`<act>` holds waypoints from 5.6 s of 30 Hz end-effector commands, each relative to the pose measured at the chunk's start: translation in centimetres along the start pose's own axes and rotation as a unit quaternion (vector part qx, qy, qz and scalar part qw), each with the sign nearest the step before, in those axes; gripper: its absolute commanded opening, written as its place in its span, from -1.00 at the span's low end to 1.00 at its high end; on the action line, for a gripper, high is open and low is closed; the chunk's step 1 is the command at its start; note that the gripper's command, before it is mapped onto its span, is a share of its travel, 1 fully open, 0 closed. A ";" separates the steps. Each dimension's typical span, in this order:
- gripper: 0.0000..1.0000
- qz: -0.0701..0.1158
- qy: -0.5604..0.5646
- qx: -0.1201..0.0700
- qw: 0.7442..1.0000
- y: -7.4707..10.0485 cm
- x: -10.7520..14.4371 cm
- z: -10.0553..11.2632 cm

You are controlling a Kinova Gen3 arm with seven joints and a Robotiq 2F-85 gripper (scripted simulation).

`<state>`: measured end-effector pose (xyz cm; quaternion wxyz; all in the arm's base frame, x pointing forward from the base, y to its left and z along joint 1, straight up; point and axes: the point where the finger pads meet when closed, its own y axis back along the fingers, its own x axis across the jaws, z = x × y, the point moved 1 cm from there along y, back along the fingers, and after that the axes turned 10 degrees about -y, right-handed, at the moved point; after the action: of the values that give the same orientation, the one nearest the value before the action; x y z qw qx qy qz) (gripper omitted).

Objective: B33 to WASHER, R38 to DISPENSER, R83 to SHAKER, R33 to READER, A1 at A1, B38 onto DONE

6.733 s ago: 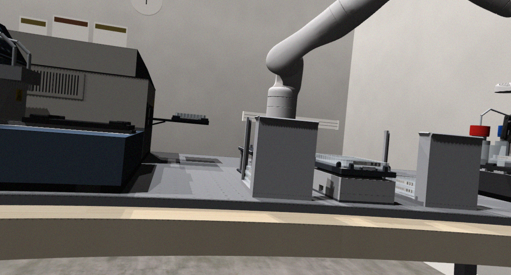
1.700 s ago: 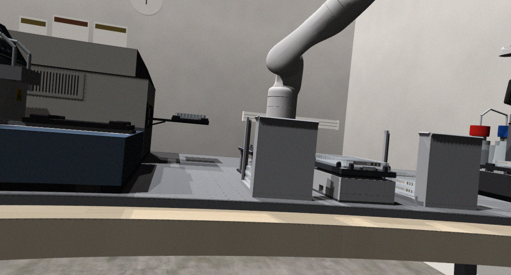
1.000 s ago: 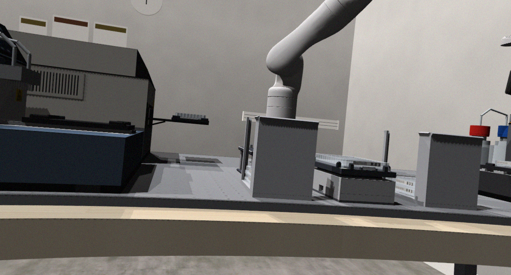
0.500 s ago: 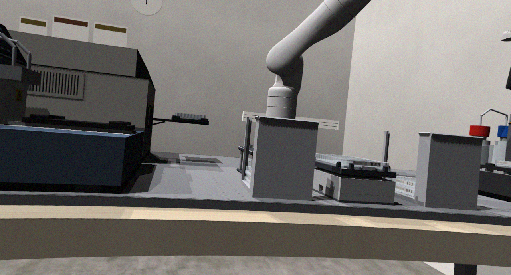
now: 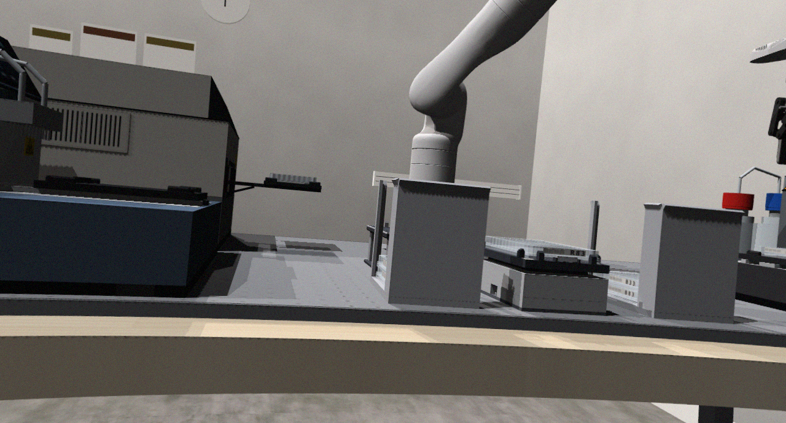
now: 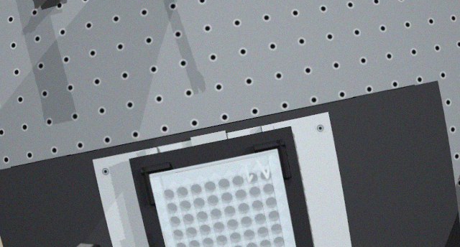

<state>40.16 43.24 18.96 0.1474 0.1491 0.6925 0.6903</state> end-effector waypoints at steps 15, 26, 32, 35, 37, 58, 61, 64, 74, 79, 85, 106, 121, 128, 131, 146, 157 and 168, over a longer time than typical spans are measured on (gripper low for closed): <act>1.00 -0.001 -0.114 -0.003 0.993 0.1 -2.2 -4.8; 1.00 -0.001 -0.225 -0.003 0.974 0.1 -3.5 -7.8; 1.00 -0.001 -0.225 -0.003 0.974 0.1 -4.2 -9.4; 1.00 -0.001 -0.225 -0.003 0.974 0.1 -4.4 -10.0; 1.00 -0.001 -0.225 -0.003 0.974 0.1 -4.7 -10.6; 1.00 0.000 -0.426 -0.003 0.905 0.1 -9.0 -15.2; 1.00 0.000 -0.437 -0.003 0.899 0.1 -9.8 -15.8; 1.00 0.000 -0.437 -0.003 0.899 0.1 -10.6 -16.4; 1.00 0.000 -0.507 -0.003 0.862 0.1 -12.6 -18.1; 1.00 0.000 -0.535 -0.003 0.845 0.1 -13.9 -19.1; 1.00 0.000 -0.535 -0.003 0.845 0.1 -15.0 -20.0; 1.00 0.001 -0.627 -0.003 0.779 0.1 -21.1 -21.0; 1.00 0.000 -0.627 -0.003 0.779 0.1 -24.7 -21.4; 1.00 0.000 -0.627 -0.003 0.779 0.1 -24.7 -21.4; 1.00 0.000 -0.627 -0.003 0.779 0.1 -24.7 -21.4; 1.00 0.000 -0.627 -0.003 0.779 0.1 -24.7 -21.4; 1.00 0.000 -0.627 -0.003 0.779 0.1 -24.7 -21.4; 1.00 0.001 -0.627 -0.003 0.779 0.1 -23.2 -22.1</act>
<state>52.91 13.57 18.95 0.5485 0.5494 0.4460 0.4455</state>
